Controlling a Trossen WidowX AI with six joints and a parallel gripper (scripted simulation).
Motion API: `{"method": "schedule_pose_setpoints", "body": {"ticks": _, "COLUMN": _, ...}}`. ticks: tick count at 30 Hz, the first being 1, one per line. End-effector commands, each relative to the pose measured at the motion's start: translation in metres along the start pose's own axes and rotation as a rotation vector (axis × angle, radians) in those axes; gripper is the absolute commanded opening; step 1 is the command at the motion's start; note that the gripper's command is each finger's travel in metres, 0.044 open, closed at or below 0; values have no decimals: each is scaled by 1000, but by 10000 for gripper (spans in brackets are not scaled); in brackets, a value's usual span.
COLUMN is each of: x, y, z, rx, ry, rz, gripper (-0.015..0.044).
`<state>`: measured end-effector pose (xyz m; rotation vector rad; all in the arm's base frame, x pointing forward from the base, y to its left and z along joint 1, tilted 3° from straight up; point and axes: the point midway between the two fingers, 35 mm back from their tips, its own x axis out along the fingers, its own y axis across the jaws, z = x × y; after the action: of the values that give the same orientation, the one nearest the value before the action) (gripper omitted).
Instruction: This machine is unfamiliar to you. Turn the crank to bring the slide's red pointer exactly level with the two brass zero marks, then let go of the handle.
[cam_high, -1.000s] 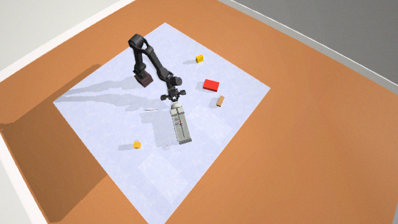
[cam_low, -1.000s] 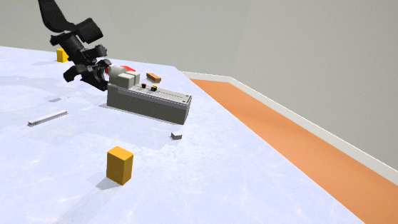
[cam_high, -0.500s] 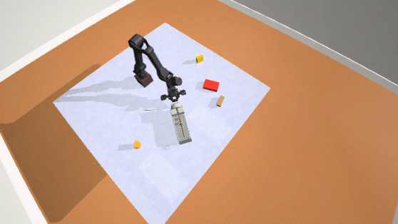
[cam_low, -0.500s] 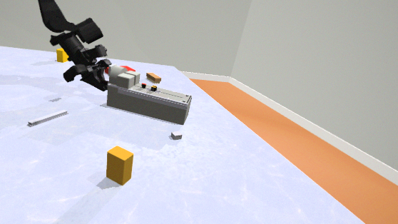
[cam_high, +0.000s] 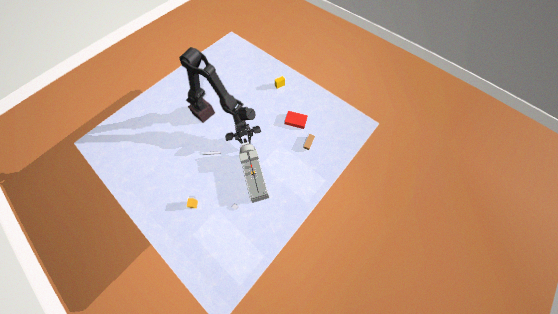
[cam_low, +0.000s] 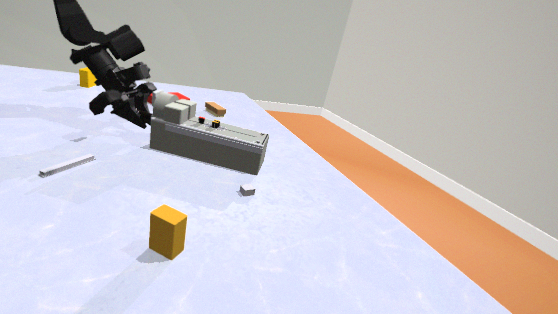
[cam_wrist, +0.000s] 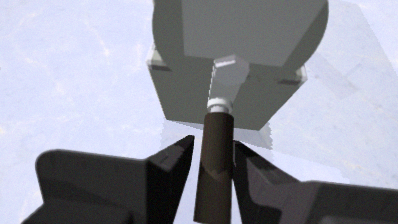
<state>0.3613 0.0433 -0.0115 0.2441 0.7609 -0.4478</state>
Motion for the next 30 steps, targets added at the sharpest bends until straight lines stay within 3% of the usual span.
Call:
{"method": "schedule_pose_setpoints", "body": {"ticks": 1, "x": 0, "y": 0, "z": 0, "rx": -1, "ry": 1, "rz": -1, "gripper": 210}}
{"method": "schedule_pose_setpoints", "body": {"ticks": 10, "x": 0, "y": 0, "z": 0, "rx": -1, "ry": 1, "rz": -1, "gripper": 440}}
{"method": "schedule_pose_setpoints", "body": {"ticks": 30, "x": -47, "y": 3, "z": 52, "rx": 1, "ry": -1, "rz": -1, "gripper": 440}}
